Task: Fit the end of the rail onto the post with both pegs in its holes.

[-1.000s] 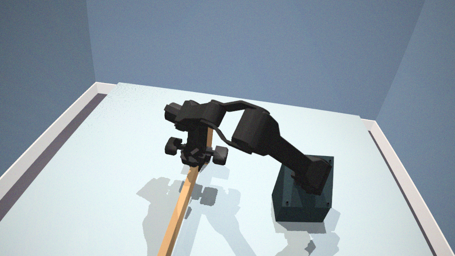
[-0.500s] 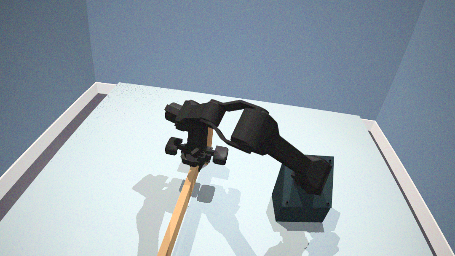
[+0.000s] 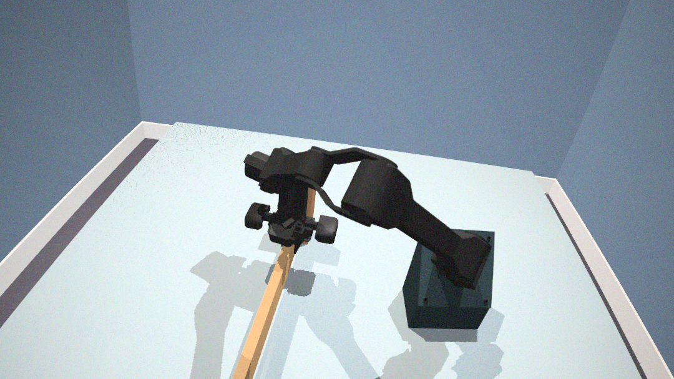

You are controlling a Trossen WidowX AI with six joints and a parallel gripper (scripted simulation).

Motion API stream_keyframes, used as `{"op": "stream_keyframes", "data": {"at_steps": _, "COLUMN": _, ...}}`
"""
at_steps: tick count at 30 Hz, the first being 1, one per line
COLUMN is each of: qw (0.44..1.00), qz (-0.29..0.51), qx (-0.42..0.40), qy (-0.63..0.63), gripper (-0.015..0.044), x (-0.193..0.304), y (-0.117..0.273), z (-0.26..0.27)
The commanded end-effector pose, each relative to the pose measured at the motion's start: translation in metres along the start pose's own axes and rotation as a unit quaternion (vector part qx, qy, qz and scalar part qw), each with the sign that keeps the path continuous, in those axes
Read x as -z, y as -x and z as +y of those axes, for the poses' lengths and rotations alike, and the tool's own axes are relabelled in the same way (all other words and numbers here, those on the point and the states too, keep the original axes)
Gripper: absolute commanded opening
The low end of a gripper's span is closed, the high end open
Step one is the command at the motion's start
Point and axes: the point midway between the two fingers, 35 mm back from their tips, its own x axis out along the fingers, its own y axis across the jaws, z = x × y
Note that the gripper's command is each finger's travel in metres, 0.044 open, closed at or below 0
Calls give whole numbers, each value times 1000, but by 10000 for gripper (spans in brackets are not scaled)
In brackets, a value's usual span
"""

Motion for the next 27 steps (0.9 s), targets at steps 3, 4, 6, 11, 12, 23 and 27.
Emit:
{"op": "stream_keyframes", "data": {"at_steps": 3, "qw": 1000, "qz": 5, "qx": 4, "qy": 0, "gripper": 0, "x": 4, "y": 3, "z": -1}}
{"op": "stream_keyframes", "data": {"at_steps": 4, "qw": 1000, "qz": 5, "qx": 4, "qy": 0, "gripper": 0, "x": 4, "y": 3, "z": -1}}
{"op": "stream_keyframes", "data": {"at_steps": 6, "qw": 1000, "qz": 5, "qx": 4, "qy": 0, "gripper": 0, "x": 3, "y": 3, "z": -1}}
{"op": "stream_keyframes", "data": {"at_steps": 11, "qw": 1000, "qz": 5, "qx": 4, "qy": 0, "gripper": 0, "x": 1, "y": 4, "z": -1}}
{"op": "stream_keyframes", "data": {"at_steps": 12, "qw": 1000, "qz": 5, "qx": 4, "qy": 0, "gripper": 0, "x": 1, "y": 4, "z": -1}}
{"op": "stream_keyframes", "data": {"at_steps": 23, "qw": 1000, "qz": 5, "qx": 4, "qy": 0, "gripper": 0, "x": -2, "y": 4, "z": -1}}
{"op": "stream_keyframes", "data": {"at_steps": 27, "qw": 1000, "qz": 5, "qx": 4, "qy": 0, "gripper": 0, "x": -3, "y": 4, "z": -1}}
